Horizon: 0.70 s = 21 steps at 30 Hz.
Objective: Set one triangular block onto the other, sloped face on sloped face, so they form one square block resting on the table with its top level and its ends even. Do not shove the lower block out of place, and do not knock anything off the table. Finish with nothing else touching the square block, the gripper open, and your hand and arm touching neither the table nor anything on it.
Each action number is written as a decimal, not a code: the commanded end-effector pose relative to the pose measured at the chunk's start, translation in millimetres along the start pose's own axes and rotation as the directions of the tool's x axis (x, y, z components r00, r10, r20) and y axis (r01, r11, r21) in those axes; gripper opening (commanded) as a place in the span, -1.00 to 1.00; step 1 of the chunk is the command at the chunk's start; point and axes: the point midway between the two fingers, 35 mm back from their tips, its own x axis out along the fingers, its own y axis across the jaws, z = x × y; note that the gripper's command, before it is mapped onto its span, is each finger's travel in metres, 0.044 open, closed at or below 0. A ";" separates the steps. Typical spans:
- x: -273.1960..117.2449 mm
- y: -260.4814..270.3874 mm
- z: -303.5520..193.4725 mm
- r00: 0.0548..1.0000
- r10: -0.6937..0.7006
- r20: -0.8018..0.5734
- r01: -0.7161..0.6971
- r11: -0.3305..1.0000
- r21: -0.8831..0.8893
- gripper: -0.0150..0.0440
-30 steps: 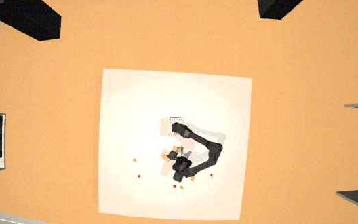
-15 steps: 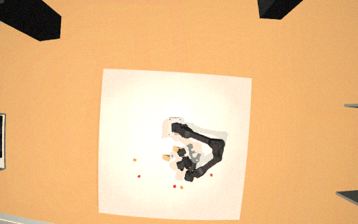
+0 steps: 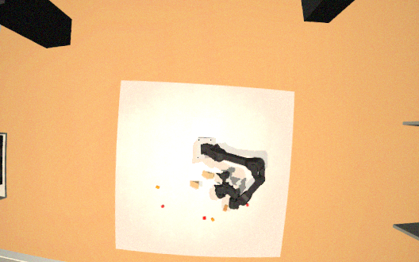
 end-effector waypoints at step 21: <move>32.1 6.1 -4.9 0.990 0.075 0.120 -0.105 0.956 0.274 1.00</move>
